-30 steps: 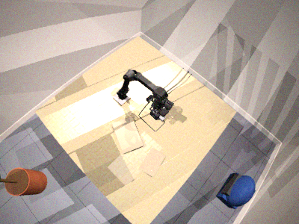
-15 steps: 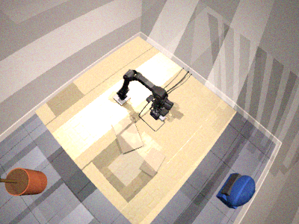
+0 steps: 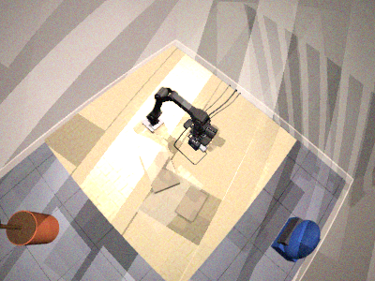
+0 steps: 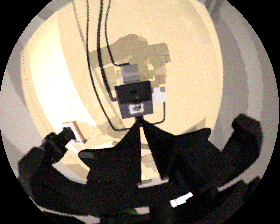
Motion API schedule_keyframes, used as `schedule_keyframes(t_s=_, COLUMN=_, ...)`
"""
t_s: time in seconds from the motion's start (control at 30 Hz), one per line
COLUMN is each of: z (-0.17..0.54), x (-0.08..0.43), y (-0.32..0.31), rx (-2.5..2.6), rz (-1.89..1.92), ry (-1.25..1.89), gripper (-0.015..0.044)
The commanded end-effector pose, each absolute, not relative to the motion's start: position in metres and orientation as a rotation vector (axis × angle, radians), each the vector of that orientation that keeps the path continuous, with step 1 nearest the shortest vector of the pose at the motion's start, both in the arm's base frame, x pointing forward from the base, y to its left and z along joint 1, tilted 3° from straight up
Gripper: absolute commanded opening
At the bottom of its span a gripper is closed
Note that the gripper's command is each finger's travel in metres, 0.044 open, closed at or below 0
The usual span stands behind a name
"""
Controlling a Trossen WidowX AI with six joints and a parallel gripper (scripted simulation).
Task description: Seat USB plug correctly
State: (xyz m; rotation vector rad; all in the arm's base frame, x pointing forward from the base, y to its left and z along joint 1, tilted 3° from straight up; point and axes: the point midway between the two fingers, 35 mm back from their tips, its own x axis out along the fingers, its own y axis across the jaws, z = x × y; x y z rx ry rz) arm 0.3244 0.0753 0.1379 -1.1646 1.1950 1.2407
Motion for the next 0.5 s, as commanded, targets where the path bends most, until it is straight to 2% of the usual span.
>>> schedule_keyframes(t_s=0.0, z=0.137, x=0.3243, y=0.0763, rx=-1.162, rz=1.248, ry=1.187, gripper=0.0)
schedule_keyframes(t_s=0.47, z=0.1354, x=0.324, y=0.0773, rx=-1.158, rz=1.257, ry=1.178, gripper=0.0)
